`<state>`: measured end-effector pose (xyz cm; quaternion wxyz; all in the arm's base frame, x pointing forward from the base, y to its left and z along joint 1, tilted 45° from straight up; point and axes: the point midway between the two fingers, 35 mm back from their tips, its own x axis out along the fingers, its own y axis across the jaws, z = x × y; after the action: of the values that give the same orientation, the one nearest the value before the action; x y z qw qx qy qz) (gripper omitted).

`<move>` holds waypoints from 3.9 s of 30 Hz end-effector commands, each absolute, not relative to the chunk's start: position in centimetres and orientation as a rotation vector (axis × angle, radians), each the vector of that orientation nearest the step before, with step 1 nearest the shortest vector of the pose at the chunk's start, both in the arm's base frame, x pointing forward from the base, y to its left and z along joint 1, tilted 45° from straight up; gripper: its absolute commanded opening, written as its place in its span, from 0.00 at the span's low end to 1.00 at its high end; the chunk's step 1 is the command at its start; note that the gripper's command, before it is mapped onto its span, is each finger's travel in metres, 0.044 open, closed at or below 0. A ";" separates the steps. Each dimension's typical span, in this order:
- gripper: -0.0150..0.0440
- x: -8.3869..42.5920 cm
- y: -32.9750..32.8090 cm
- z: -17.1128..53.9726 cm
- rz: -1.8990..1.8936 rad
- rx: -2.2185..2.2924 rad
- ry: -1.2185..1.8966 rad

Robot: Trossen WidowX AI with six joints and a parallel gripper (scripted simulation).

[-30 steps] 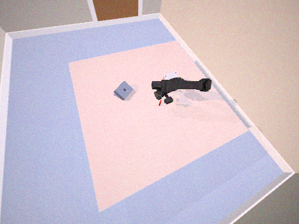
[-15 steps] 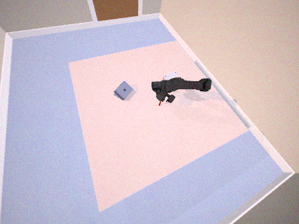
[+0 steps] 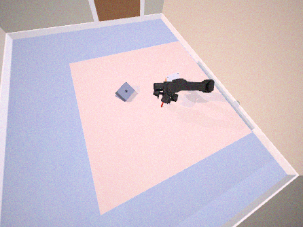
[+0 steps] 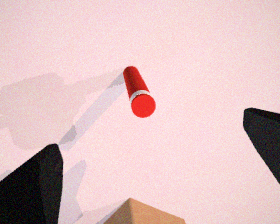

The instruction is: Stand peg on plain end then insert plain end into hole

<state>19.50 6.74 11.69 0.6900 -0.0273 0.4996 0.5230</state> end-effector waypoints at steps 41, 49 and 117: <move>1.00 19.5 7.3 11.2 1.659 -0.907 0.343; 1.00 19.5 7.4 11.1 1.716 -1.058 0.174; 1.00 19.2 11.8 6.7 1.814 -1.520 -0.419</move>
<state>19.43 11.50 7.01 0.3581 -0.5935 -0.1627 0.7022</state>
